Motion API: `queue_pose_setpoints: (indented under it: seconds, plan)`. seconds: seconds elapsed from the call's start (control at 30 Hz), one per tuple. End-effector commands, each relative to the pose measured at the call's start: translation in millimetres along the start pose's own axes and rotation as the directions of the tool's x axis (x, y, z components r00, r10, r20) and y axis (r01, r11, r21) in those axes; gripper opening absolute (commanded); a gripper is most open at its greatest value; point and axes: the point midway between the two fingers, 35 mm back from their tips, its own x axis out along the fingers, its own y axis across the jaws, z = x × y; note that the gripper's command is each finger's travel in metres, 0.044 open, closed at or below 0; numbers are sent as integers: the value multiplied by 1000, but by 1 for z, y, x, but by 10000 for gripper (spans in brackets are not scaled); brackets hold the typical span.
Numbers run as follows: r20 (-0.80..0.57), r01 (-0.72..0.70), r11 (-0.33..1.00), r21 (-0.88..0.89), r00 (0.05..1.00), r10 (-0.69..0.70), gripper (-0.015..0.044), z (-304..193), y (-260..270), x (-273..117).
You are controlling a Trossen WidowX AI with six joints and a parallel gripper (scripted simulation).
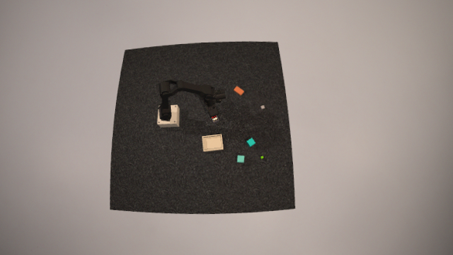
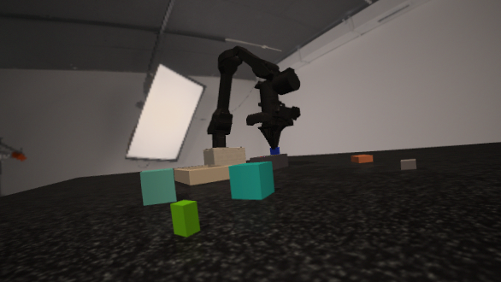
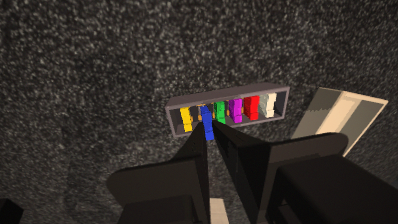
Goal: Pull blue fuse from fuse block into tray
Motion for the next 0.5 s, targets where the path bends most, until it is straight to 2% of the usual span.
queue_pose_setpoints:
  seconds: [0.0,0.47]
  plan:
    - [1,-2,1000,-4,1000,2,0,0,0,-2]
    - [1,-3,1000,-5,1000,3,0,0,0,-9]
